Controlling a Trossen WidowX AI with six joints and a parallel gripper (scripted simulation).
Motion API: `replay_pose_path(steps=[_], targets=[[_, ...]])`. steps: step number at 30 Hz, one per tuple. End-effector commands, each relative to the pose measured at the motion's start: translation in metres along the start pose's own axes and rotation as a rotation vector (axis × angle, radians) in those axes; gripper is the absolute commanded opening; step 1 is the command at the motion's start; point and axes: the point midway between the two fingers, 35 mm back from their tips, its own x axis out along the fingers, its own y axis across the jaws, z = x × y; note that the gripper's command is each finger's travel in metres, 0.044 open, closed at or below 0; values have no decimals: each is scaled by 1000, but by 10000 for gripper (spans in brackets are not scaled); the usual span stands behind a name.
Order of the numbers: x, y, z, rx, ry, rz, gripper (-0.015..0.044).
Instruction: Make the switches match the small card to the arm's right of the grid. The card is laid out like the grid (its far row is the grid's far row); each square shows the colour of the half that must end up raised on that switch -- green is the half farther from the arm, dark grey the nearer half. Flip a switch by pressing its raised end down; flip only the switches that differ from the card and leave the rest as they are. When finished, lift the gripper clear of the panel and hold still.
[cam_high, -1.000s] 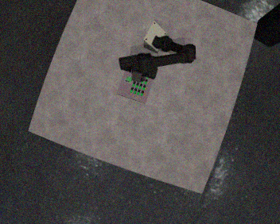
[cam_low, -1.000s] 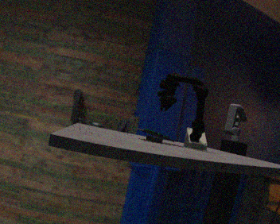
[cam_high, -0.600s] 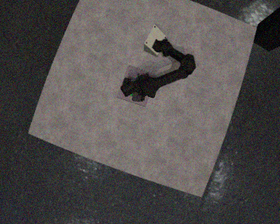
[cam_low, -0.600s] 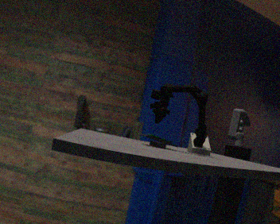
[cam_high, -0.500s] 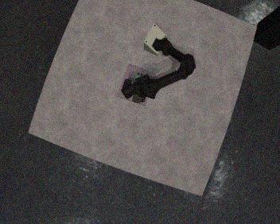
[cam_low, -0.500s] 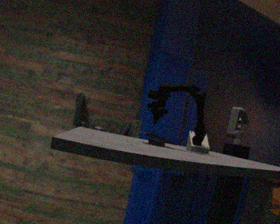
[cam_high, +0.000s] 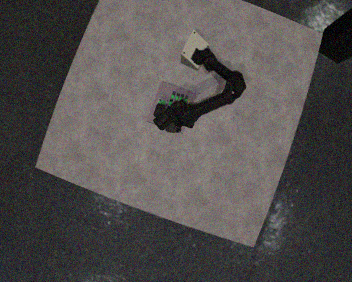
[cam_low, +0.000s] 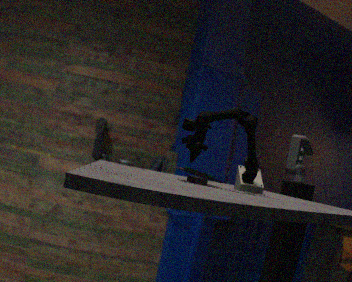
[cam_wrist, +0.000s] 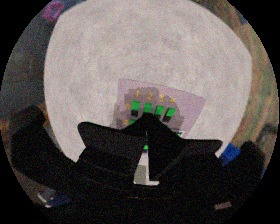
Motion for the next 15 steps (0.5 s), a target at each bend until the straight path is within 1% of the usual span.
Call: replay_pose_path(steps=[1,15], targets=[[8,-1,-1,11,2,7,0],[25,-1,0,11,2,8,0]])
